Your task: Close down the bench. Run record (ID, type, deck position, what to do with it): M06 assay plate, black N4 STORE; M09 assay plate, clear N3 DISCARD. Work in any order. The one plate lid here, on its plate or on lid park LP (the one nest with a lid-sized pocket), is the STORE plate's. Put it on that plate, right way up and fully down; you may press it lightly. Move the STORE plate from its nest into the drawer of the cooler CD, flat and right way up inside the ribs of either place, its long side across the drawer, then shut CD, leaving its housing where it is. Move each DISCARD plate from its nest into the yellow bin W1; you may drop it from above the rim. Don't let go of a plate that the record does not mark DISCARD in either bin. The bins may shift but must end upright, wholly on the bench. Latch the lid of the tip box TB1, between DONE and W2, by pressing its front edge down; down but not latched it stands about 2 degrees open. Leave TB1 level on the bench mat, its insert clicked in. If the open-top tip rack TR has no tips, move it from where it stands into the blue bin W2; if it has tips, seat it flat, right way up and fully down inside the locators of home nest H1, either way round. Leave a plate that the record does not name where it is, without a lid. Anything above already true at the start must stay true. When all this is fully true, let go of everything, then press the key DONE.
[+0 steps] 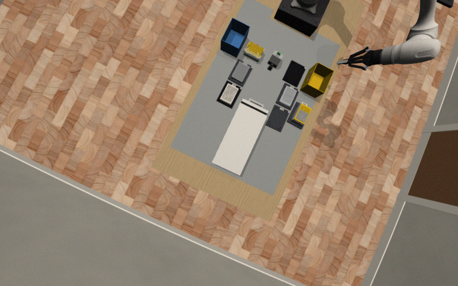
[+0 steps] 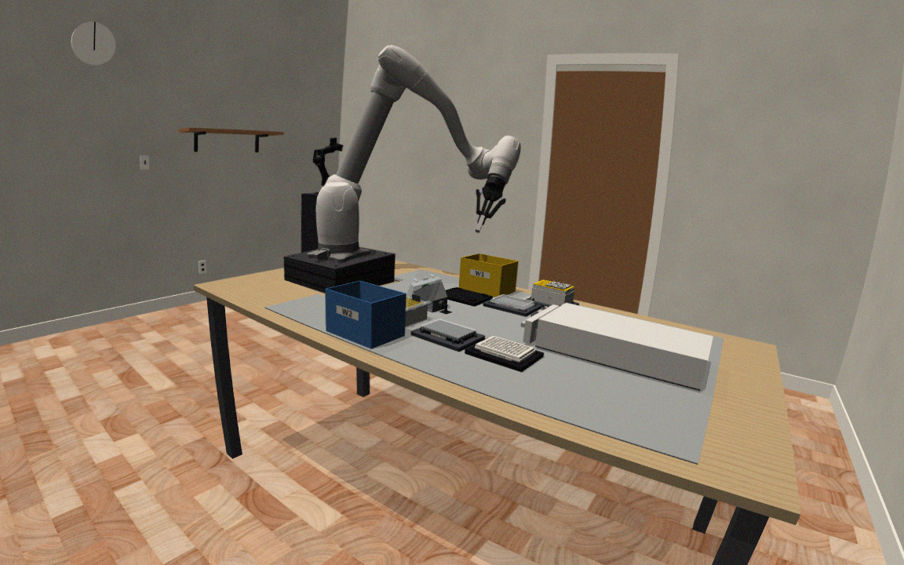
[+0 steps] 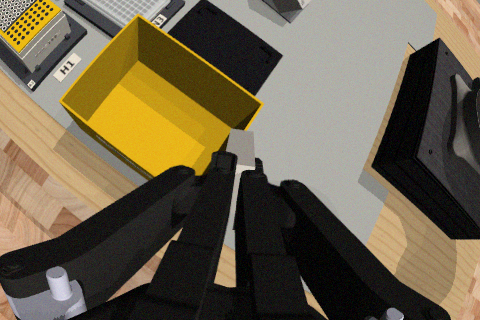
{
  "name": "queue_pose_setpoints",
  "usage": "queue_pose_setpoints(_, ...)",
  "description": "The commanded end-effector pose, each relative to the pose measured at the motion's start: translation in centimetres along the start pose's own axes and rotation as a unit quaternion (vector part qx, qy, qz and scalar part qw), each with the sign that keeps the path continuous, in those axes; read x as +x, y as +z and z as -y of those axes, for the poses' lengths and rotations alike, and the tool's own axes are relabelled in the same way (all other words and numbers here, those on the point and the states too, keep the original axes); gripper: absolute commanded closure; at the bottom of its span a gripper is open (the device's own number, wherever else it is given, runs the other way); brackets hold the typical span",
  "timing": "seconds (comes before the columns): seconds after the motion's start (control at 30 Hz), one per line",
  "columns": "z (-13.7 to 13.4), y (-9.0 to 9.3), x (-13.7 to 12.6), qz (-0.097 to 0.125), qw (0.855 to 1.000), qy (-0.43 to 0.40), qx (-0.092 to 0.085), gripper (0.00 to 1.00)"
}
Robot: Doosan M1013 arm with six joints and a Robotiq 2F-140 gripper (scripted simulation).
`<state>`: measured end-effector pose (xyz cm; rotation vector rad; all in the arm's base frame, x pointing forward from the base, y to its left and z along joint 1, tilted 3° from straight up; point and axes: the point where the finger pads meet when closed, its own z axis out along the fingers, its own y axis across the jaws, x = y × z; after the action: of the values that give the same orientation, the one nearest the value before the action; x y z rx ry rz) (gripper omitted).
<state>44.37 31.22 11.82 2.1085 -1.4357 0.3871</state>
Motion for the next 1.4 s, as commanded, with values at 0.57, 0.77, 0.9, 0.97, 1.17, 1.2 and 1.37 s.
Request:
queue_pose_setpoints(0.57, 2.6, 3.5, 6.6, 0.08, 0.989, -0.124, -0.002, 1.0)
queue_pose_setpoints(0.77, 3.1, 4.5, 8.5, 0.103, 0.982, -0.161, 0.006, 1.0)
queue_pose_setpoints(0.9, 3.5, 5.2, 9.9, 0.117, 0.976, -0.183, 0.013, 1.0)
queue_pose_setpoints(0.97, 3.7, 5.7, 10.7, 0.122, 0.974, -0.192, 0.016, 1.0)
queue_pose_setpoints(1.17, 4.0, 6.5, 12.2, 0.135, 0.967, -0.214, 0.024, 1.0)
queue_pose_setpoints(1.2, 4.1, 6.7, 12.7, 0.142, 0.963, -0.227, 0.031, 1.0)
queue_pose_setpoints(1.37, 4.4, 7.7, 14.5, 0.156, 0.953, -0.255, 0.045, 1.0)
